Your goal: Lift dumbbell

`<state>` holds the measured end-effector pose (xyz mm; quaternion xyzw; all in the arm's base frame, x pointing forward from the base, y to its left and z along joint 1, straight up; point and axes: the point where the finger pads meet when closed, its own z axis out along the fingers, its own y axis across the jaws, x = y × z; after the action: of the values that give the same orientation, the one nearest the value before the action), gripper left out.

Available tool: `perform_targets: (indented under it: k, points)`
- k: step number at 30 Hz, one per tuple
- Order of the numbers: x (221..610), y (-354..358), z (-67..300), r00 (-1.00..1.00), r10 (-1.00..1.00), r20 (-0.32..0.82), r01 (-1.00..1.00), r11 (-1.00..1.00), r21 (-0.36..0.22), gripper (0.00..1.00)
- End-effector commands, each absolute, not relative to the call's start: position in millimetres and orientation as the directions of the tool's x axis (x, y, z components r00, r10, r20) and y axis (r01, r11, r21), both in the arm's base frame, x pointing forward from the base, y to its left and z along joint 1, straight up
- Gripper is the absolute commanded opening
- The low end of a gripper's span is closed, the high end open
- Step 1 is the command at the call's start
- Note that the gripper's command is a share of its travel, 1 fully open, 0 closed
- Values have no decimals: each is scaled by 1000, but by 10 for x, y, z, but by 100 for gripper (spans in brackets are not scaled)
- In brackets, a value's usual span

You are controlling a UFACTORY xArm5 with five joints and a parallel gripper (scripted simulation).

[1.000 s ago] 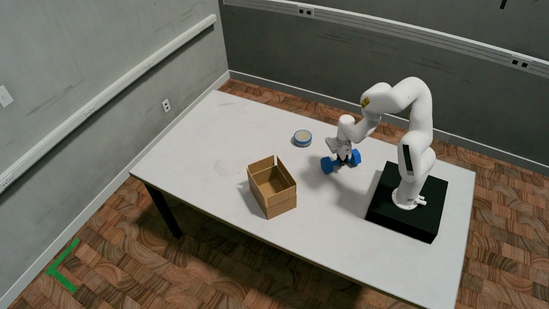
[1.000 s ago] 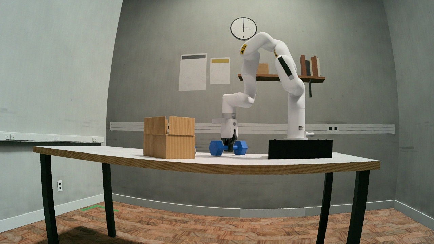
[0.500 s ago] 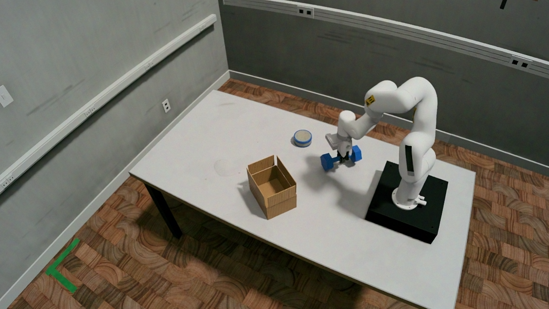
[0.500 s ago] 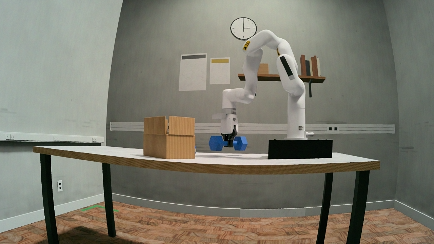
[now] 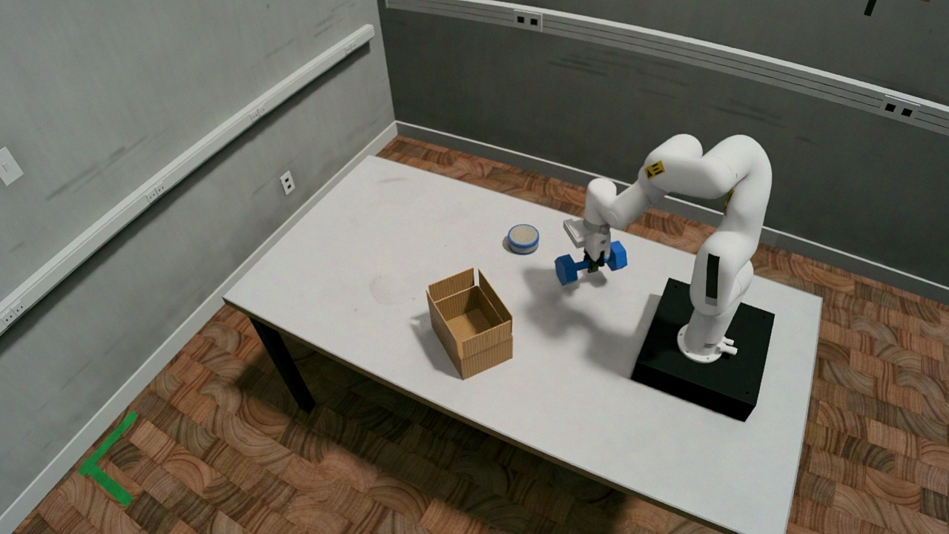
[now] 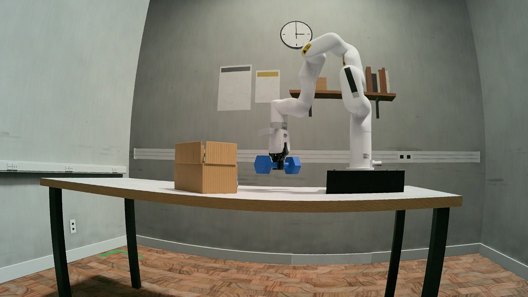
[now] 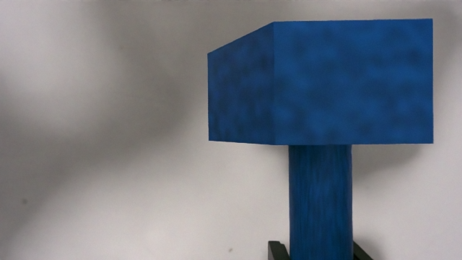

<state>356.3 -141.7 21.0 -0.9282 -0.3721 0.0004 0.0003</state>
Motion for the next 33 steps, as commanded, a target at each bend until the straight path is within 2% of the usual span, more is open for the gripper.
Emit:
perform_targets:
  k: [1, 13, 33]
  points:
    - [3563, -1417, 361, 723, 691, 0, 691, -723, 1, 0]
    - [3569, -1419, 668, 723, 691, 0, 691, -723, 1, 0]
    - [3563, -1416, 808, 723, 691, 0, 691, -723, 1, 0]
